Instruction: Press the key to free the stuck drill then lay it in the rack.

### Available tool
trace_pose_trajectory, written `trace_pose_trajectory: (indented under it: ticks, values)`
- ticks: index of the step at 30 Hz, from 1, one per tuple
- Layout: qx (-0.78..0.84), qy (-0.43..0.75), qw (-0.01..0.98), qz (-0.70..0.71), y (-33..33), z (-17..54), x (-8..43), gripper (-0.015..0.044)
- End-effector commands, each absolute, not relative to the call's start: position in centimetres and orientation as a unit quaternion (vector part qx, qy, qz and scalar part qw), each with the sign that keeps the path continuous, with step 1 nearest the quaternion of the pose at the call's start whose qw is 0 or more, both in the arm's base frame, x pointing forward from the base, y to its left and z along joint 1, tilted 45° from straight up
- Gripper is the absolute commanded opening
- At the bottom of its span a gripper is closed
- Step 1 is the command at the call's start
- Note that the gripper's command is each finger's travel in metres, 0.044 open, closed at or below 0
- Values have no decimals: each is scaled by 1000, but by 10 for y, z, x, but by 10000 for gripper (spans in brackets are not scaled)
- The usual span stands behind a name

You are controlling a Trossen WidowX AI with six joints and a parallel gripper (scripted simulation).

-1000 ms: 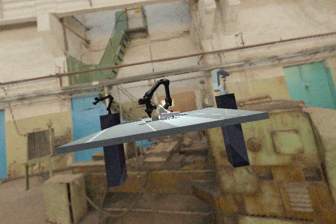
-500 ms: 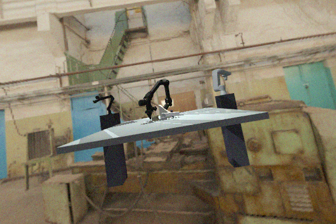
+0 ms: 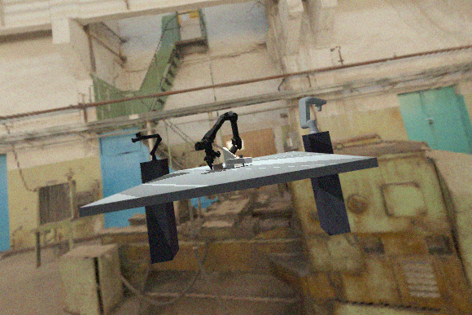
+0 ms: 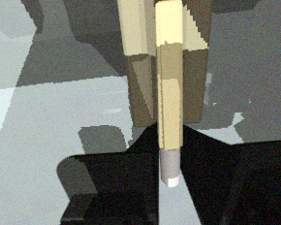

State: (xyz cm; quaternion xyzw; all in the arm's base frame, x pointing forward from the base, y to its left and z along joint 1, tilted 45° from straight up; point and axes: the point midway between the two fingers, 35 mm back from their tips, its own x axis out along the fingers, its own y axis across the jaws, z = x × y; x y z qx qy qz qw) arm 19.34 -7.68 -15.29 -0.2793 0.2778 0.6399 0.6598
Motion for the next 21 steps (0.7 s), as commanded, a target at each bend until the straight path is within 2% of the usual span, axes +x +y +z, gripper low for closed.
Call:
trace_pose_trajectory:
  ticks: [1, 18, 21]
  values:
    - [-277, 275, 661, 641, -70, -157, 193, 0]
    - [-277, 275, 661, 641, -68, -158, 193, 0]
    - [-281, 281, 661, 636, -75, -155, 193, 79]
